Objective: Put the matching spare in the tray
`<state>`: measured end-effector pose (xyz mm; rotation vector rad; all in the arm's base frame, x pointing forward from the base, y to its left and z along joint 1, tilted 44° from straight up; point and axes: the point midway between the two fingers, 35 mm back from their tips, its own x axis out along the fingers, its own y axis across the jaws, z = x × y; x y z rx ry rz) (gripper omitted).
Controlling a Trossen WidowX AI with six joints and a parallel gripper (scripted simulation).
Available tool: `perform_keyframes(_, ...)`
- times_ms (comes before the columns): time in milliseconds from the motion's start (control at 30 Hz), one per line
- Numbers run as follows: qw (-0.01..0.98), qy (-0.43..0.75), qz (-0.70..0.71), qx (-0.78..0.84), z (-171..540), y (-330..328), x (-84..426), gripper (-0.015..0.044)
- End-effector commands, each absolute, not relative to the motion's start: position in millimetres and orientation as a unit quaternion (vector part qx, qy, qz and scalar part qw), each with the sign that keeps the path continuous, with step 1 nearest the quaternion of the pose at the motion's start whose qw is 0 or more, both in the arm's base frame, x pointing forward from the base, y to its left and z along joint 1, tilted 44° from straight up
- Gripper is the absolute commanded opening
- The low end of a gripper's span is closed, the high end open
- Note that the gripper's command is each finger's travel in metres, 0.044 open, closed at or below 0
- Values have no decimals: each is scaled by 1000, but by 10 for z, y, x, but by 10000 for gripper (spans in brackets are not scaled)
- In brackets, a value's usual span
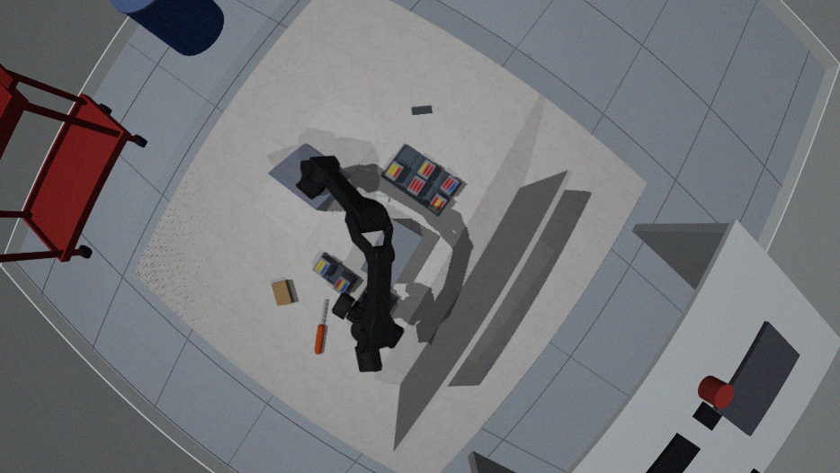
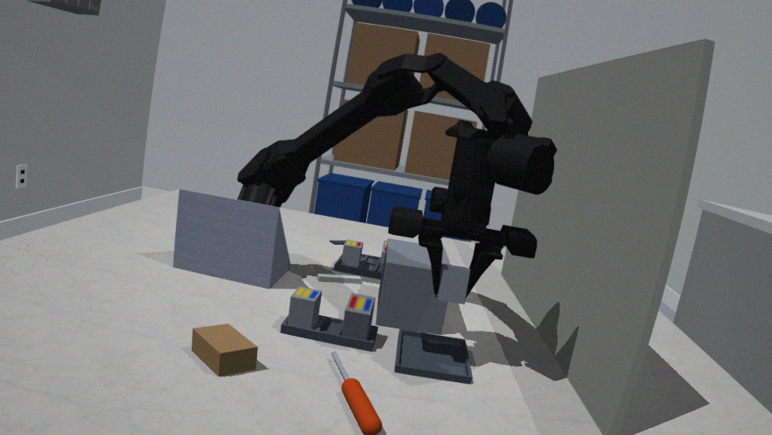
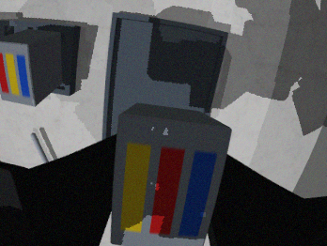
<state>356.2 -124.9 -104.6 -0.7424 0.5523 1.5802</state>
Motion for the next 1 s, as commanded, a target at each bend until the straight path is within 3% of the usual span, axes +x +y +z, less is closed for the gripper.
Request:
perform_keyframes(0,612,239,683,-318,-1073,-1222,3557,0)
perform_keyframes(967,612,238,683,-318,-1255,-1040,3538,0)
